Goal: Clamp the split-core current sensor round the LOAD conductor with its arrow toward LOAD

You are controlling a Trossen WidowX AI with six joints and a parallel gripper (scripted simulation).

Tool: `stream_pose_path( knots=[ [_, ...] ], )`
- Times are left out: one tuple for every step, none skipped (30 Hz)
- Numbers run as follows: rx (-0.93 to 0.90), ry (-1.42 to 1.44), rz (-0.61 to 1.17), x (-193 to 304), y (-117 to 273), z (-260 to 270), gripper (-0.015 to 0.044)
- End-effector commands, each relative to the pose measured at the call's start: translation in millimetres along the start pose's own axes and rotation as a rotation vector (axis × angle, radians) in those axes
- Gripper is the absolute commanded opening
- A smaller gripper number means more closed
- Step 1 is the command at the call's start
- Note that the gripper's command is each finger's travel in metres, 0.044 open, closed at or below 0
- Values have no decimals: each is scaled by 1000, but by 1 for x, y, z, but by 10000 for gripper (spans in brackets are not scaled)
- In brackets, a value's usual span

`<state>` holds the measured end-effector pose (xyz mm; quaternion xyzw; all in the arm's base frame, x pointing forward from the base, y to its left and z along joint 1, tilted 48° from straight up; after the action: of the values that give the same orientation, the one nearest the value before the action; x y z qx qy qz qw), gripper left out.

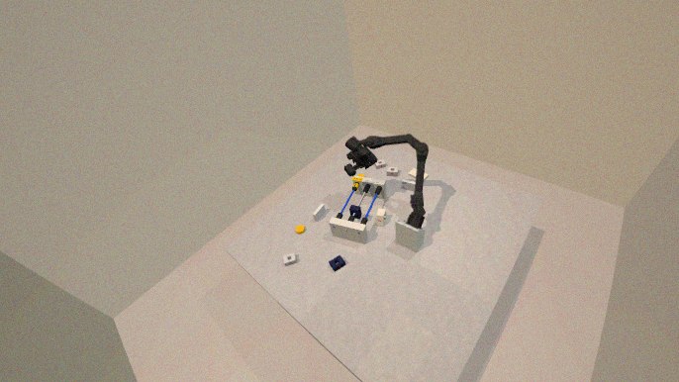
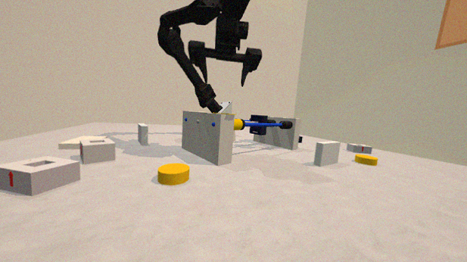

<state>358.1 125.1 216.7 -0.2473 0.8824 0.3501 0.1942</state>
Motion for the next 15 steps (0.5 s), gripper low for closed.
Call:
stream_pose_path(
  knots=[
    [7, 2, 2, -1, 0, 1, 440],
    [7, 2, 2, -1, 0, 1, 440],
    [7, 2, 2, -1, 0, 1, 440],
    [7, 2, 2, -1, 0, 1, 440],
    [7, 2, 2, -1, 0, 1, 440],
    [7, 2, 2, -1, 0, 1, 440],
    [7, 2, 2, -1, 0, 1, 440],
    [7, 2, 2, -1, 0, 1, 440],
    [7, 2, 2, -1, 0, 1, 440],
    [7, 2, 2, -1, 0, 1, 440],
    [4, 10, 6, 2, 0, 2, 440],
    [-6, 35, 18, 9, 1, 6, 440],
    [-22, 77, 40, 21, 2, 13, 440],
    [-41, 128, 67, 36, 3, 20, 440],
    [-57, 178, 95, 51, 4, 26, 440]
  ],
)
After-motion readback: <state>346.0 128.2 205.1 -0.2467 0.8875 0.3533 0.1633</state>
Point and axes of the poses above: the point midway between the two fingers, 35 mm back from their tips, its own y axis back along the fingers, its own z axis across the jaws, x = y × z, the point moved 7 cm from there along y, back along the fingers
